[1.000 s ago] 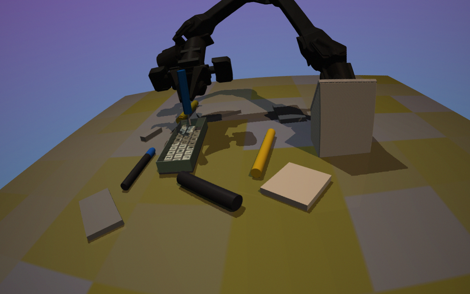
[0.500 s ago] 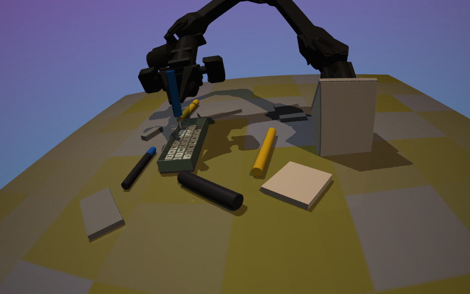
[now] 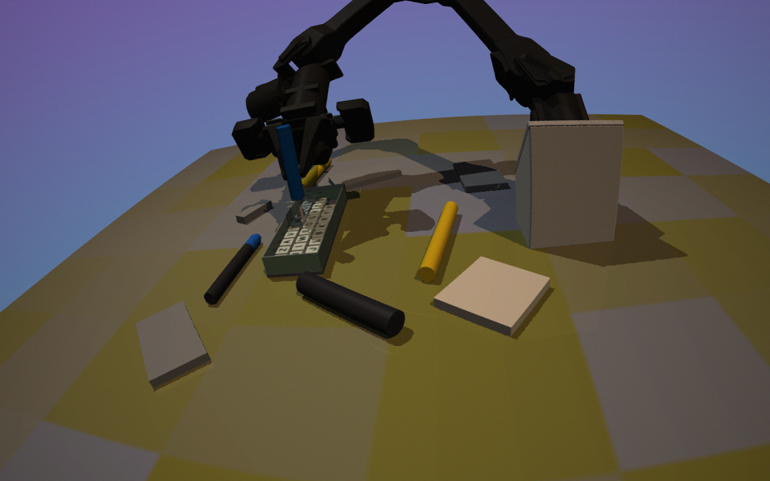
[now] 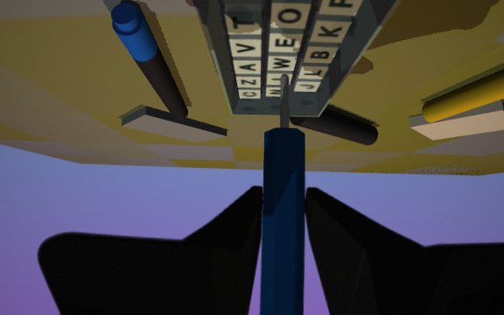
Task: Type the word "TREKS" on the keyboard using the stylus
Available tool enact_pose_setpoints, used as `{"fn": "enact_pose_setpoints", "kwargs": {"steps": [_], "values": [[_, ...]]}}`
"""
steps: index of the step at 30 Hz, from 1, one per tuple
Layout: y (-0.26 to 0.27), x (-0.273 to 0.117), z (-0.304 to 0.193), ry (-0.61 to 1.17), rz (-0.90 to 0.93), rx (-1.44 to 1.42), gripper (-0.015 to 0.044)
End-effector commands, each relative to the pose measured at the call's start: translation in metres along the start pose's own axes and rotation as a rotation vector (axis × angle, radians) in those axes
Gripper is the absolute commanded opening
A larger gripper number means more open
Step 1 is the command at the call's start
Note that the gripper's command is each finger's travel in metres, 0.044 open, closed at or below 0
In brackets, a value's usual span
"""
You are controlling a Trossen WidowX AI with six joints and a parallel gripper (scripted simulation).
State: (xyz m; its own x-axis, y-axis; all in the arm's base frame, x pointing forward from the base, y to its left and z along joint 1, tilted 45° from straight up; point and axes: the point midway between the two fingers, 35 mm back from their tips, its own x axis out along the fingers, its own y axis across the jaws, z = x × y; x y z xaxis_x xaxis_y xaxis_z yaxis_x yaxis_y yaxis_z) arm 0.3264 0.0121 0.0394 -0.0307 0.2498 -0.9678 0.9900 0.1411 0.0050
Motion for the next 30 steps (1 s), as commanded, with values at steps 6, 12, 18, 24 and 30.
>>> {"fn": "enact_pose_setpoints", "kwargs": {"steps": [6,12,18,24,30], "values": [[0.0005,0.0026,0.0033,0.001,0.0,-0.001,0.0081],[0.0005,0.0041,0.006,0.001,0.0,-0.001,0.0081],[0.0005,0.0054,0.0082,0.0,0.0,-0.001,0.0081],[0.0005,0.0066,0.0104,0.0,0.0,-0.001,0.0081],[0.0005,0.0072,0.0115,0.0,0.0,-0.001,0.0081]]}}
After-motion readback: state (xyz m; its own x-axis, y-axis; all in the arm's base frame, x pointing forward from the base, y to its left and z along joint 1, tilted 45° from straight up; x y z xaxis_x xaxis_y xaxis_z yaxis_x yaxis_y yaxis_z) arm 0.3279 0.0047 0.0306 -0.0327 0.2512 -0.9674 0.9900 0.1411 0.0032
